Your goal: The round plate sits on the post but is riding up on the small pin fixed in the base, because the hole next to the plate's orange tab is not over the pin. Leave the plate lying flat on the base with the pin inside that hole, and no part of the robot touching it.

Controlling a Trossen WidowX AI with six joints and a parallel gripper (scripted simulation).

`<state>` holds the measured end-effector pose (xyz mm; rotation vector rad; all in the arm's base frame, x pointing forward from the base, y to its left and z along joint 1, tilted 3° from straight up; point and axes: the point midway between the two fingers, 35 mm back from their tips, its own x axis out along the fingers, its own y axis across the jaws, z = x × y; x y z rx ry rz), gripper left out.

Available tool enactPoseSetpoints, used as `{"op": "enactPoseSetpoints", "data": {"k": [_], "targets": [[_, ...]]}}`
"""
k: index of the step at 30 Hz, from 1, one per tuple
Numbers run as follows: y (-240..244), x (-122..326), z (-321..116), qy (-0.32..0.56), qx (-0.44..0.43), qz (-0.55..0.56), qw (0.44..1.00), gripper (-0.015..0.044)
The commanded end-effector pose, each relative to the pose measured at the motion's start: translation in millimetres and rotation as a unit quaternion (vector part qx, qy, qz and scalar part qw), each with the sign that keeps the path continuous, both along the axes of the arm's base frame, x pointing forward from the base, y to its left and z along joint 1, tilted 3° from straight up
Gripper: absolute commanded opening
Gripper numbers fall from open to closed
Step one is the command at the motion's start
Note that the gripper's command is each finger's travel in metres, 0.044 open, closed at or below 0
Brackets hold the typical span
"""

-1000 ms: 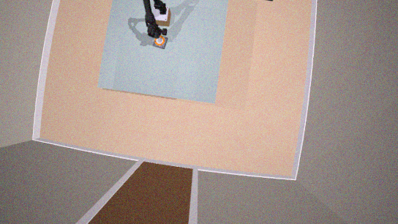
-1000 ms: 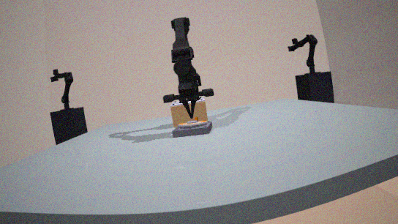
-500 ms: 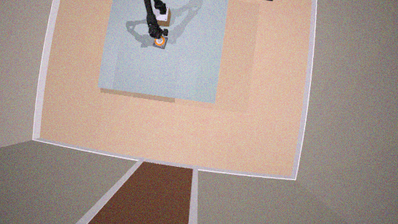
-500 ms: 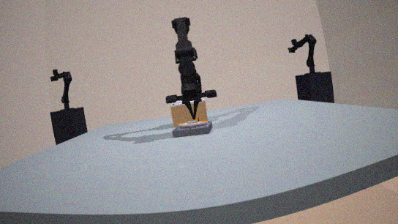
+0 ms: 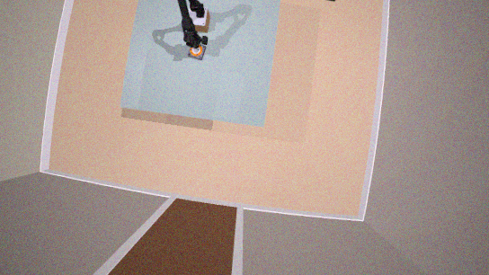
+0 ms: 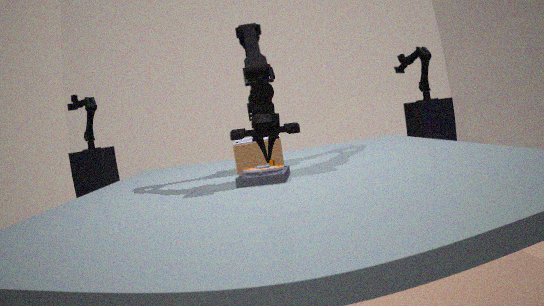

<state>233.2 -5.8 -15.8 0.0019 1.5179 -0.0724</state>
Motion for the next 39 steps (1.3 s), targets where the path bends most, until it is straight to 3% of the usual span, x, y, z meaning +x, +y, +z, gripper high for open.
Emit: {"op": "enactPoseSetpoints", "data": {"k": [1,39], "targets": [[8.6,3.9,-0.1,-0.005,0.014,0.006,1.0,0.0],[16.2,9.8,0.2,-0.005,0.015,0.006,1.0,0.0]]}}
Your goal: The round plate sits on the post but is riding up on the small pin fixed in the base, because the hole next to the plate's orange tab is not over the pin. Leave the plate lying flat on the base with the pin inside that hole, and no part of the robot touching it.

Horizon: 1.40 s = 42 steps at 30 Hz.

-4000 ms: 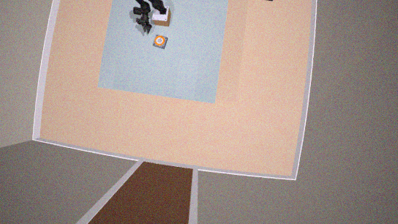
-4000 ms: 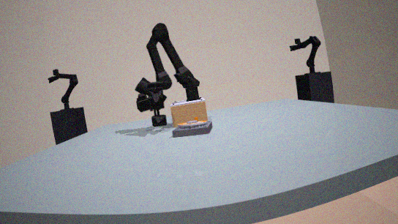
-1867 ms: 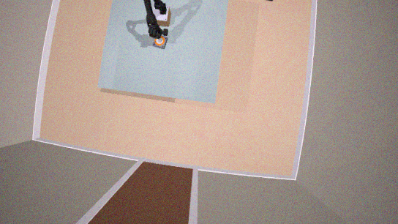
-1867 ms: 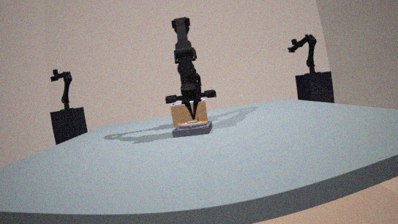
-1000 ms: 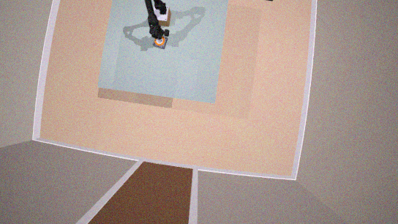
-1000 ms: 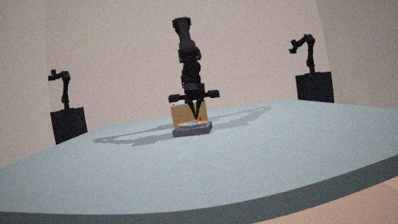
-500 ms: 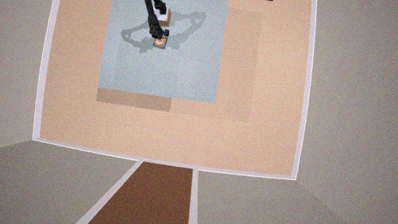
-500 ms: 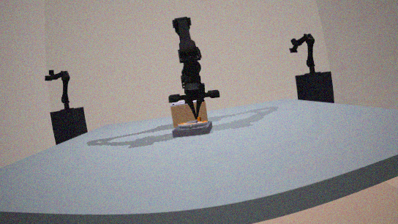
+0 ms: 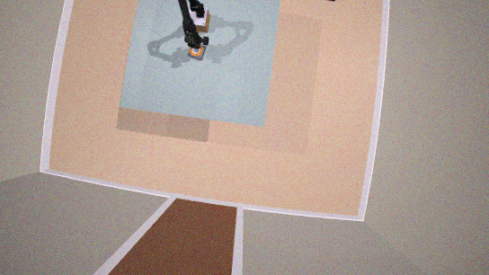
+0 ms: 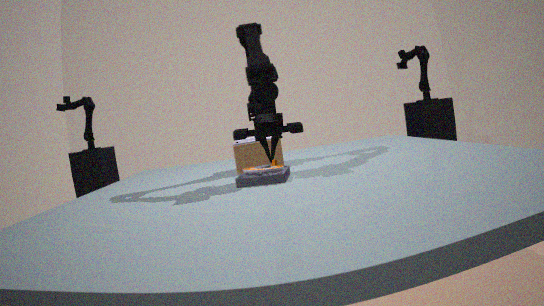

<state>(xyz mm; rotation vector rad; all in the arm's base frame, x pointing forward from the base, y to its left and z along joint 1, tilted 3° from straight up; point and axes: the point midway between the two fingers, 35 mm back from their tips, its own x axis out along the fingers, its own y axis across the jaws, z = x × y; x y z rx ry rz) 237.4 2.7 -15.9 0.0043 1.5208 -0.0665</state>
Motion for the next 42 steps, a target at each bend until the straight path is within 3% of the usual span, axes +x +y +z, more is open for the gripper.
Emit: {"op": "enactPoseSetpoints", "data": {"k": [1,42], "targets": [[8,6,0,-0.007,0.012,0.004,1.0,0.0],[24,35,2,-0.008,0.013,0.004,1.0,0.0]]}}
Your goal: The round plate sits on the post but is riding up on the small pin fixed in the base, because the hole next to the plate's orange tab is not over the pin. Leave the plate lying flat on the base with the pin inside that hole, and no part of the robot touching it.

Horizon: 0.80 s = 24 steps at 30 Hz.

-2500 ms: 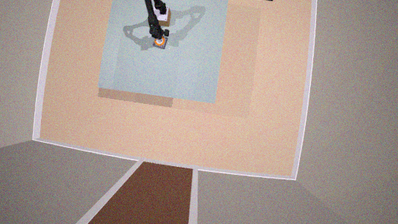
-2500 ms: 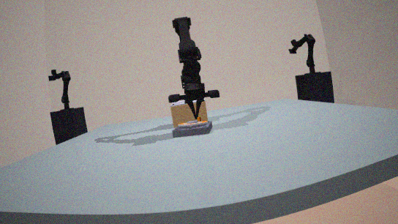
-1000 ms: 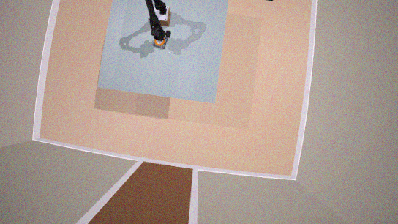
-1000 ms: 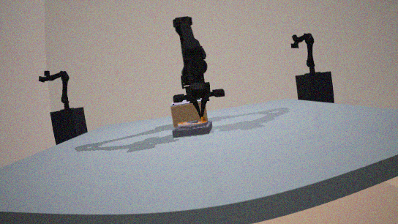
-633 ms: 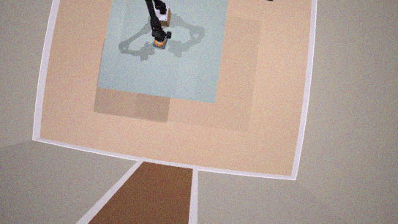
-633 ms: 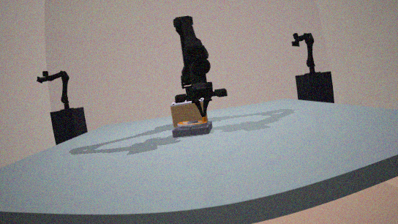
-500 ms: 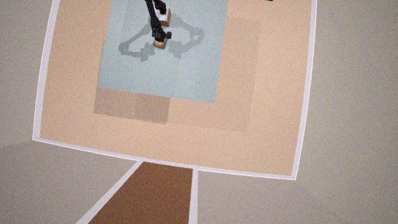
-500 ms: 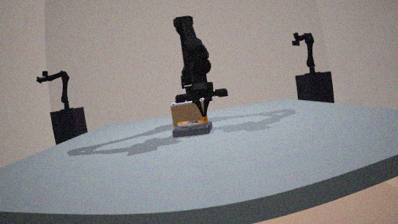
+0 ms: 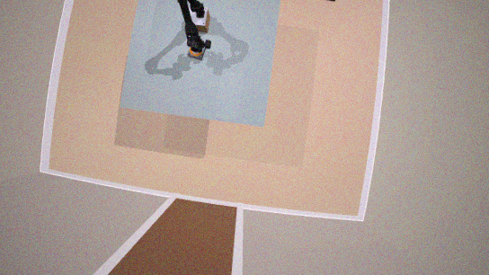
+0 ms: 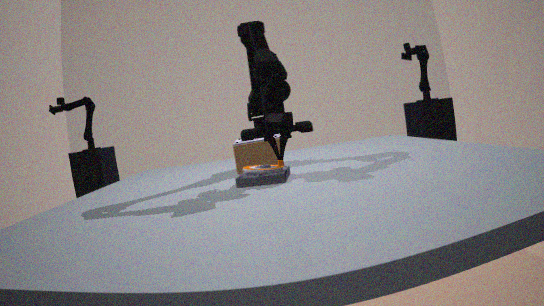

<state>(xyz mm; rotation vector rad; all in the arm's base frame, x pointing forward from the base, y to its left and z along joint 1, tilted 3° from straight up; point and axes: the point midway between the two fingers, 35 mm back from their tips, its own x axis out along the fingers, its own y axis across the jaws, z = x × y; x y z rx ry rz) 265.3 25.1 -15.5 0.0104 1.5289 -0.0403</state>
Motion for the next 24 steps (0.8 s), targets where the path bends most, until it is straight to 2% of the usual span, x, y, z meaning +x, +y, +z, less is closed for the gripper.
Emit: {"op": "enactPoseSetpoints", "data": {"k": [1,24], "targets": [[1.5,7.5,2.0,-0.011,0.003,-0.002,1.0,0.0],[2.6,14.0,2.5,-0.012,0.003,-0.002,1.0,0.0]]}}
